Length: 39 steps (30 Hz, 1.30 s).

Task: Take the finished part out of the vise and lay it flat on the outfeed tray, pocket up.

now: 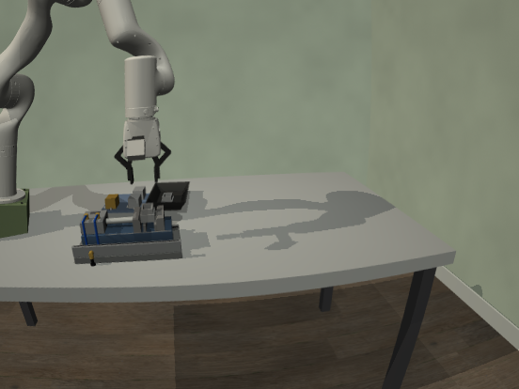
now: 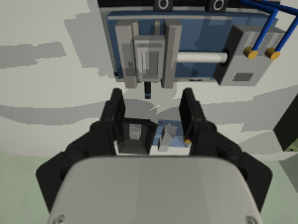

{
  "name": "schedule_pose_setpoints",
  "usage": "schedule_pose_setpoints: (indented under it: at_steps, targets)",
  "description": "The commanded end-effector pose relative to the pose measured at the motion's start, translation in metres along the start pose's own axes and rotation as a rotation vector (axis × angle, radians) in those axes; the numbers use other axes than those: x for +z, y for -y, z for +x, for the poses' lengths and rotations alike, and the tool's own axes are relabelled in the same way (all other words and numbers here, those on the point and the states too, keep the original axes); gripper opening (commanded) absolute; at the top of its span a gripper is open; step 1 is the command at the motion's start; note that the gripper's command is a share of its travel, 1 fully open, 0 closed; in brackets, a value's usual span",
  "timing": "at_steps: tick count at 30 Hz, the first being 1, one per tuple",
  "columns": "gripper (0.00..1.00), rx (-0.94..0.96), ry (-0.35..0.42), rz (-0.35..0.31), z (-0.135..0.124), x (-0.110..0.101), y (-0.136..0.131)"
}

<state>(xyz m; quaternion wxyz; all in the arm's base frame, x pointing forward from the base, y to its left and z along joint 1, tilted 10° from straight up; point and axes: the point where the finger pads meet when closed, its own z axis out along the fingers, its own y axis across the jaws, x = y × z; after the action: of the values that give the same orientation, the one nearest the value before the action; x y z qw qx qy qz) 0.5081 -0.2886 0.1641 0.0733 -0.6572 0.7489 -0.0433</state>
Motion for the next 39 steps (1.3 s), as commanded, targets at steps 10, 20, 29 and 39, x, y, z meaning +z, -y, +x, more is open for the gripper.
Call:
schedule_pose_setpoints:
  at_steps: [10,20,29,39]
  targets:
    - [0.69,-0.001,0.001,0.002,0.000,0.004,0.001]
    - [0.69,-0.001,0.001,0.002,0.000,0.019,0.001]
    - [0.69,-0.001,0.001,0.002,0.000,0.033,0.002]
    - [0.69,-0.001,0.001,0.002,0.000,0.049,0.002]
